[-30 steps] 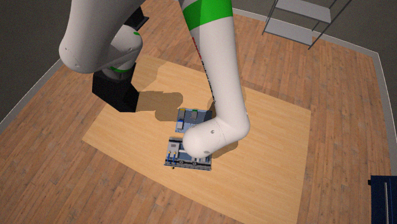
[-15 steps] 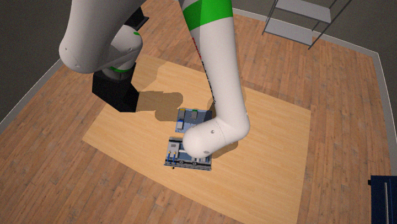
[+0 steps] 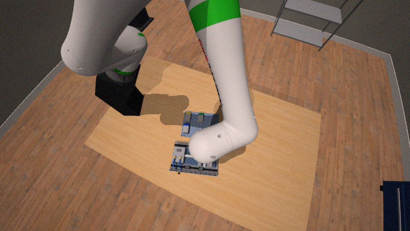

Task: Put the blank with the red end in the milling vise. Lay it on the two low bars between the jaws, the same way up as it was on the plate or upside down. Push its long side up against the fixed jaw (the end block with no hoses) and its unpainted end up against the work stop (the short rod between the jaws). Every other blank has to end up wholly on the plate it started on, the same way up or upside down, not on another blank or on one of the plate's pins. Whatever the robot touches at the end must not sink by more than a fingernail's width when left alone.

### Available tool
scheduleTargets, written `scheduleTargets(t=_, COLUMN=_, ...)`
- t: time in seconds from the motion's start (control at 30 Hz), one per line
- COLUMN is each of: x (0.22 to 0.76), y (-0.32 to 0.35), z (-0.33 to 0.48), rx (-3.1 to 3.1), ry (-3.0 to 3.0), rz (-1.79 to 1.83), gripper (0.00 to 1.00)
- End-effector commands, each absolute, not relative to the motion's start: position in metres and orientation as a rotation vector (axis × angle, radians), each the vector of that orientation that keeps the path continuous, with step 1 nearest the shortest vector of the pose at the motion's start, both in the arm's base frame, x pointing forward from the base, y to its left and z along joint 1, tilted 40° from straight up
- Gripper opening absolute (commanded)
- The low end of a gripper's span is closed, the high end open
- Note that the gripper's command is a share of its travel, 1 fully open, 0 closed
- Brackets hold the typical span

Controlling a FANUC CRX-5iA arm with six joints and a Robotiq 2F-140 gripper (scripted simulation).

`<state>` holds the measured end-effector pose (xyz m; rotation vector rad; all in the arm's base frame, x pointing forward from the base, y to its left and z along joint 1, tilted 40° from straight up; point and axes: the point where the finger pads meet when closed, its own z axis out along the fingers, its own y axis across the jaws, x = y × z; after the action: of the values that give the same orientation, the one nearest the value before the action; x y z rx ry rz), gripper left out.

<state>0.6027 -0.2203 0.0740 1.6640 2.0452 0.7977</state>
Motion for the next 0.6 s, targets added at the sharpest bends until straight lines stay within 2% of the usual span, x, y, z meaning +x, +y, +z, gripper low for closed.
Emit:
scheduleTargets(t=0.0, x=0.6028, y=-0.2210, z=0.0748, rx=1.663, ry=2.044, rz=0.797, gripper=0.10)
scheduleTargets(t=0.23, x=0.6029, y=-0.2210, z=0.0747, rx=1.663, ry=2.044, rz=0.797, gripper=0.10)
scheduleTargets(t=0.27, x=0.6029, y=-0.2210, z=0.0747, rx=1.663, ry=2.044, rz=0.797, gripper=1.00)
scheduleTargets(t=0.57, x=0.6029, y=-0.2210, z=0.0747, rx=1.663, ry=2.044, rz=0.797, gripper=1.00)
